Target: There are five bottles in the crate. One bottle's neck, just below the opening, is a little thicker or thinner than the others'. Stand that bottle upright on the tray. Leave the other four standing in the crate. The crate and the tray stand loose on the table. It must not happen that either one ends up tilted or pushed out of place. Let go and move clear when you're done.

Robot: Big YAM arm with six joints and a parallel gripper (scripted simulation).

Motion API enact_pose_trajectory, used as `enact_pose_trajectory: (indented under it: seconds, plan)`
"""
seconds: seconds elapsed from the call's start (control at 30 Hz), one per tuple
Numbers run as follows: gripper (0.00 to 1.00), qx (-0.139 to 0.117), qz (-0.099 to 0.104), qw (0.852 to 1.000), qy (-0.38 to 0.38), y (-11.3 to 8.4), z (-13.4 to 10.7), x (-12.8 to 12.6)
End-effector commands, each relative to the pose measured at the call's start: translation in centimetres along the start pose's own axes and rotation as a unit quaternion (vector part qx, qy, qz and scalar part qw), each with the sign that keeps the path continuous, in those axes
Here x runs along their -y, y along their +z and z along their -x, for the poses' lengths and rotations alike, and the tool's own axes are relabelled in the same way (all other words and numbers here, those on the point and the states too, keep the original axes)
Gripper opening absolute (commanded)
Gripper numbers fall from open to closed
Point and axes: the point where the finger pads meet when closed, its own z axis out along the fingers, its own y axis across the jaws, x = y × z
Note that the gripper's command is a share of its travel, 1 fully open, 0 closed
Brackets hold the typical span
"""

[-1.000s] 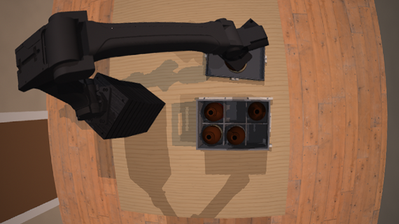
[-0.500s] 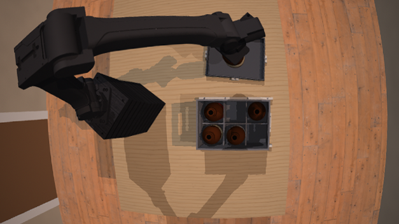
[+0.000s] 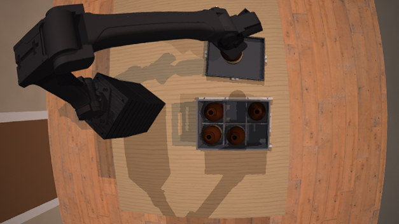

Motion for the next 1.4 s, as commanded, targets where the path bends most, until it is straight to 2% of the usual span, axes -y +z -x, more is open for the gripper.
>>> enact_pose_trajectory:
  seconds: [0.0, 1.37]
  plan:
    - [0.0, 0.032, -0.014, 0.999, 0.001, -2.7, 3.3, 0.3]
    - [0.0, 0.033, -0.013, 0.999, 0.001, -2.7, 4.1, -1.0]
